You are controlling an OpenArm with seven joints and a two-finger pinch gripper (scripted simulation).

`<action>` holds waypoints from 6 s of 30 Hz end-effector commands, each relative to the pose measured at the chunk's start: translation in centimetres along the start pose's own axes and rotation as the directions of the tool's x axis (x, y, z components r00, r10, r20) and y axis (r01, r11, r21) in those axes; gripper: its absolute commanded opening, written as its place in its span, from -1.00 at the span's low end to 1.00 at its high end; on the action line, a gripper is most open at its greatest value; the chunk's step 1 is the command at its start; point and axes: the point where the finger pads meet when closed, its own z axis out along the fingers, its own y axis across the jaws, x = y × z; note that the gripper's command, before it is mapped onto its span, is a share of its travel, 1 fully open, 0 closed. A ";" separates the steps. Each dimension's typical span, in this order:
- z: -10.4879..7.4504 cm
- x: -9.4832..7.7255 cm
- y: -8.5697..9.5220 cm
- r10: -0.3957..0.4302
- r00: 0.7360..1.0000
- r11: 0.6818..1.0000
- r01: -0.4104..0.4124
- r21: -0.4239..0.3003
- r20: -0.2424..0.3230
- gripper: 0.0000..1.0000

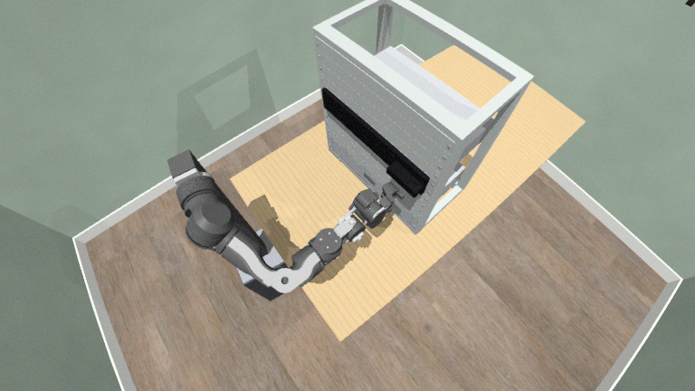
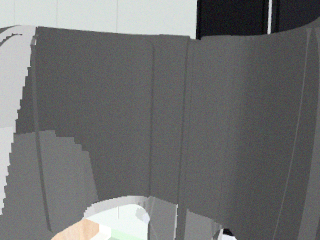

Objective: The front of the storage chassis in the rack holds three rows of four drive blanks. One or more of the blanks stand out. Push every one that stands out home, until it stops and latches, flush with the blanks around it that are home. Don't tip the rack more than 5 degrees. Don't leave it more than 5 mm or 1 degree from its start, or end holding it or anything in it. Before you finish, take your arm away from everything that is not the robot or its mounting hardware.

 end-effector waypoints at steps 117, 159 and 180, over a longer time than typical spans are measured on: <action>3.7 1.0 0.3 -0.003 1.000 1.000 0.003 0.006 -0.006 -1.00; 4.0 1.2 0.4 -0.003 1.000 1.000 0.003 0.006 -0.006 -1.00; 4.3 1.4 0.6 -0.003 1.000 1.000 0.003 0.006 -0.006 -1.00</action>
